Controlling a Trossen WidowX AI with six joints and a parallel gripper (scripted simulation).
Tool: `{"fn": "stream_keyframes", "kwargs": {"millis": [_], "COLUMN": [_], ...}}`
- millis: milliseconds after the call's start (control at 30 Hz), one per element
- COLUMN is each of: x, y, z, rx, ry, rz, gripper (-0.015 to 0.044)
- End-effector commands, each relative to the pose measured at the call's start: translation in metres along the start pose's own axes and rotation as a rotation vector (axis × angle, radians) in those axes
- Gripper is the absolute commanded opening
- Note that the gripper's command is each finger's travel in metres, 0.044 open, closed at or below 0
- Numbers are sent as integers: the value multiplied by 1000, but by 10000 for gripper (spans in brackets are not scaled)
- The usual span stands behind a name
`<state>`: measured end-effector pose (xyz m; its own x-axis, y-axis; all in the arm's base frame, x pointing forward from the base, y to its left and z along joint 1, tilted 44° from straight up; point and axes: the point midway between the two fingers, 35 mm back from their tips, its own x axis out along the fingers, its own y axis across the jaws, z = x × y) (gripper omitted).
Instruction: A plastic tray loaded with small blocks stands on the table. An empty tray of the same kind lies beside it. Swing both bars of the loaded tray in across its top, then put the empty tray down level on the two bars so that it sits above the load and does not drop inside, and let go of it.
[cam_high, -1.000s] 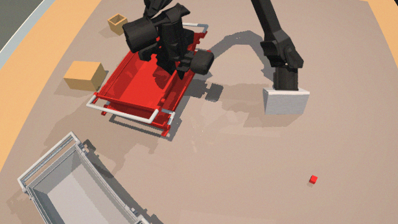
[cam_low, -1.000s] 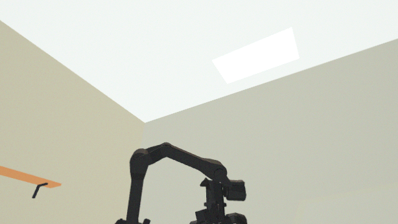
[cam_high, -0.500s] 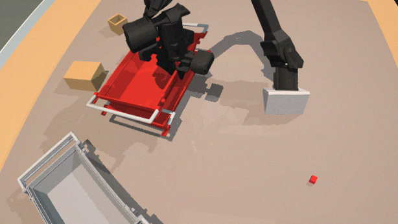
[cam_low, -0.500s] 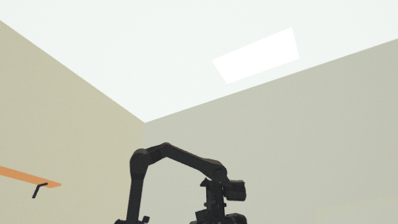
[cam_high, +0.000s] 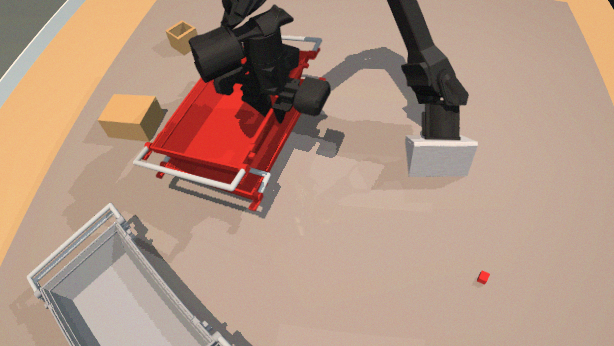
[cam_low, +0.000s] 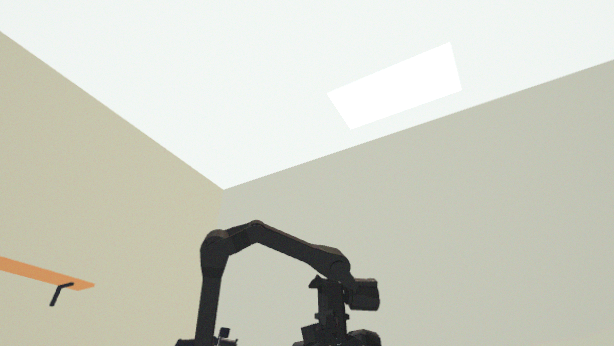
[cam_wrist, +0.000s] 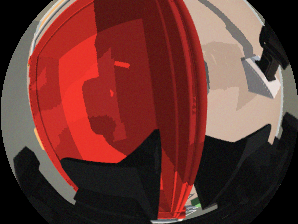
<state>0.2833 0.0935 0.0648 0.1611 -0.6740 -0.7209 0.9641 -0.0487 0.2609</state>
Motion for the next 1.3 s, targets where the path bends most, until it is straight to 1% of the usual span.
{"fn": "stream_keyframes", "kwargs": {"millis": [0,200,233,533,1267], "x": [4,4,0,13,13], "y": [-3,-3,0,-5,-5], "z": [3,3,0,4,4], "rx": [4,4,0,4,4], "ry": [-6,-6,0,-6,-6], "rz": [-27,-27,-1,-26,-26], "gripper": [0,0,0,0,0]}}
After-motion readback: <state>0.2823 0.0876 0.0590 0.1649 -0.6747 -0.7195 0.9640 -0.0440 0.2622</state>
